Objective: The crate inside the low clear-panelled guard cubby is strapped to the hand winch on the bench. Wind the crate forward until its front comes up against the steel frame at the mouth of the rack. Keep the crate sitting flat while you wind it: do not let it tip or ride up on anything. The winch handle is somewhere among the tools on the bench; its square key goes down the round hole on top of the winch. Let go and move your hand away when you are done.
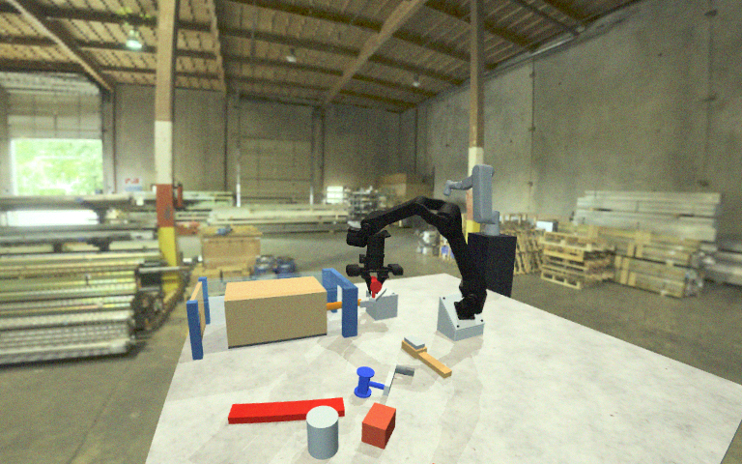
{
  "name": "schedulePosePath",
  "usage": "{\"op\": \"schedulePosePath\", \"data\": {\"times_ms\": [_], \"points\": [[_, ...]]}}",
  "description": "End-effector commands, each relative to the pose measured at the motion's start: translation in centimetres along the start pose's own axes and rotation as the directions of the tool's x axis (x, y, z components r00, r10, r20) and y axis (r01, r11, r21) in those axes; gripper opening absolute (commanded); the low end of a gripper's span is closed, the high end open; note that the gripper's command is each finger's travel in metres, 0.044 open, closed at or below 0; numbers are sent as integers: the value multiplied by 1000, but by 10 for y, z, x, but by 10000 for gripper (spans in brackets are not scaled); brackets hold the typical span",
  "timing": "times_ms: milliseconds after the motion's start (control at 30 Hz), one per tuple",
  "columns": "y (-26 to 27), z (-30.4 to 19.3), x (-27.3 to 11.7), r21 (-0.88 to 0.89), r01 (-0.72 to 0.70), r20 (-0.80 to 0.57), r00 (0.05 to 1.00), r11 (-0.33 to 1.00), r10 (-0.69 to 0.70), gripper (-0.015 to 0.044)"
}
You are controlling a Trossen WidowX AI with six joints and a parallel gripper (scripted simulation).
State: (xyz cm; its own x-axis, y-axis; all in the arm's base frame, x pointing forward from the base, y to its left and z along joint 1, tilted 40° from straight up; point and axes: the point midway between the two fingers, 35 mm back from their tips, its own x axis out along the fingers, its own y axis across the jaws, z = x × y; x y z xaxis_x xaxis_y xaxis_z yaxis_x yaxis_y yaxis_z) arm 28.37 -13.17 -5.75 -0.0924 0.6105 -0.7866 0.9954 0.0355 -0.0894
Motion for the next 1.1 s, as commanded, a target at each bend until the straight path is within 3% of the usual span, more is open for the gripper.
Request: {"op": "schedulePosePath", "data": {"times_ms": [0, 1067], "points": [[-10, -9, 2, 7, 16, -20, 1000, 1000, -16, 0], [-43, -18, 1, 9, 17, -21, 1000, 1000, -17, 0]]}}
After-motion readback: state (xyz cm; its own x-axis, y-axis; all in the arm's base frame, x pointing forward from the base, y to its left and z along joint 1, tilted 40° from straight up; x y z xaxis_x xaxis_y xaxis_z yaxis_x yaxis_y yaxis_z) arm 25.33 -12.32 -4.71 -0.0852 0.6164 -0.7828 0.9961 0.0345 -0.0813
